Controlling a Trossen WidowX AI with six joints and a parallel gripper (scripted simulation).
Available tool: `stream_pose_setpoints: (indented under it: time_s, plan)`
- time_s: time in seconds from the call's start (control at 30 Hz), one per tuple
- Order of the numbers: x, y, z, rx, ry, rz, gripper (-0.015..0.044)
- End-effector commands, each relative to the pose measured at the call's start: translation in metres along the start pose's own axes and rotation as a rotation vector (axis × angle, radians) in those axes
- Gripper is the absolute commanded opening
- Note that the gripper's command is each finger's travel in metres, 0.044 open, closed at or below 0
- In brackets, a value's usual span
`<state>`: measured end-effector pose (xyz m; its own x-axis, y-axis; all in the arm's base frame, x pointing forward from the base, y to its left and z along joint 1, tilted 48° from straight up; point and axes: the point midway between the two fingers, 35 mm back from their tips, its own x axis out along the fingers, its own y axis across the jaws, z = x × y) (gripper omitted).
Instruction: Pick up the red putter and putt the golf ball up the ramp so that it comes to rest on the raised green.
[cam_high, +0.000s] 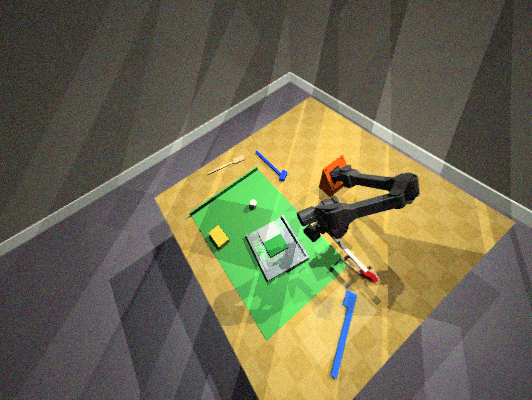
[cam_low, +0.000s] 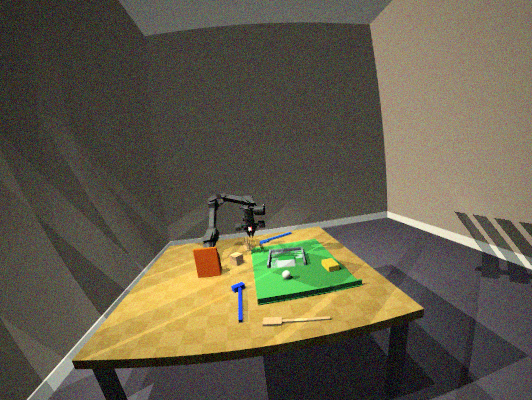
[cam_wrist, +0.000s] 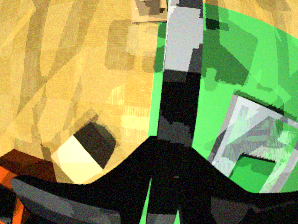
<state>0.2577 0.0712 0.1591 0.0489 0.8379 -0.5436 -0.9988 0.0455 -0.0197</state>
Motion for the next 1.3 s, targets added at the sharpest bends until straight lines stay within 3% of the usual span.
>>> stream_pose_setpoints:
  time_s: [0.0,0.7,1.27]
  plan:
    - [-0.008,-0.010,-0.021,0.098,0.032,-0.020,0.0000]
    - [-0.051,-0.025,-0.161,0.727,0.146,-0.089,0.0000]
    - [-0.078,0.000,-0.270,1.206,0.160,-0.143,0.0000]
